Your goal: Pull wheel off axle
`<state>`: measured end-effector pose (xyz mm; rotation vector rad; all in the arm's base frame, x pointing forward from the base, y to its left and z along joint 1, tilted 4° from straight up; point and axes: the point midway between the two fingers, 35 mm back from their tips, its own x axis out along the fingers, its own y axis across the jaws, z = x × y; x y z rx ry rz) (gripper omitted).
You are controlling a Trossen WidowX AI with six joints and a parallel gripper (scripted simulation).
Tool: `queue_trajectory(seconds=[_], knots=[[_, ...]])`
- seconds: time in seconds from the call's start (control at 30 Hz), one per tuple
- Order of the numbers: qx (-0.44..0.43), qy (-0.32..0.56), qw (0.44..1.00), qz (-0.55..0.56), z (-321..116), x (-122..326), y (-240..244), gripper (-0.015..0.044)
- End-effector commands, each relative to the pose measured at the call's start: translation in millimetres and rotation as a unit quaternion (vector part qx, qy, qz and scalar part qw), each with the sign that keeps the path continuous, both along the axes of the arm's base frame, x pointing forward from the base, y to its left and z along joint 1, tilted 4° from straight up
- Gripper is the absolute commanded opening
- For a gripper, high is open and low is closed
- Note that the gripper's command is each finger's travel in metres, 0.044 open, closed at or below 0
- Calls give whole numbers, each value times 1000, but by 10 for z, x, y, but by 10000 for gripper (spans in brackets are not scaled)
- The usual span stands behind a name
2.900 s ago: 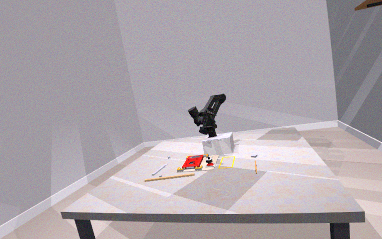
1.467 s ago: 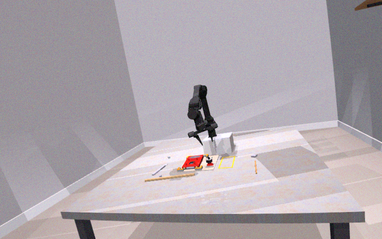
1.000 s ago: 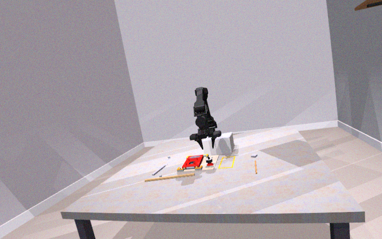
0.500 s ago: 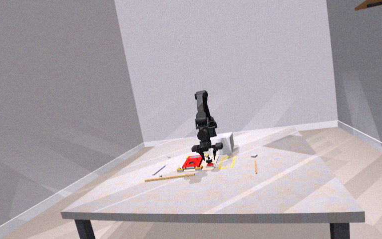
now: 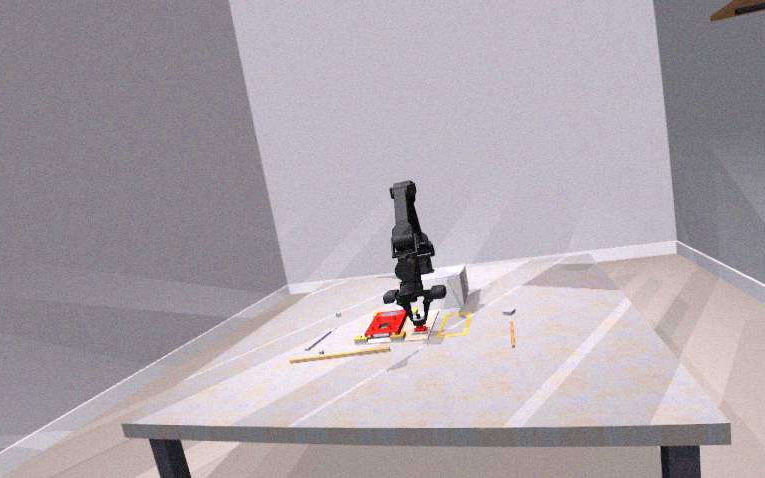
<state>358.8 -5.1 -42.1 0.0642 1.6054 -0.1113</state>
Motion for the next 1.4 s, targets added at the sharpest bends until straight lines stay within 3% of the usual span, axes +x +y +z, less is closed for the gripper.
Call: queue_trajectory(seconds=[0.0,0.13,1.37], knots=[[0,1,1000,0,-1,-7,0,102],[0,1,1000,0,9,-6,1,0],[-1,0,1000,1,130,5,5,0]])
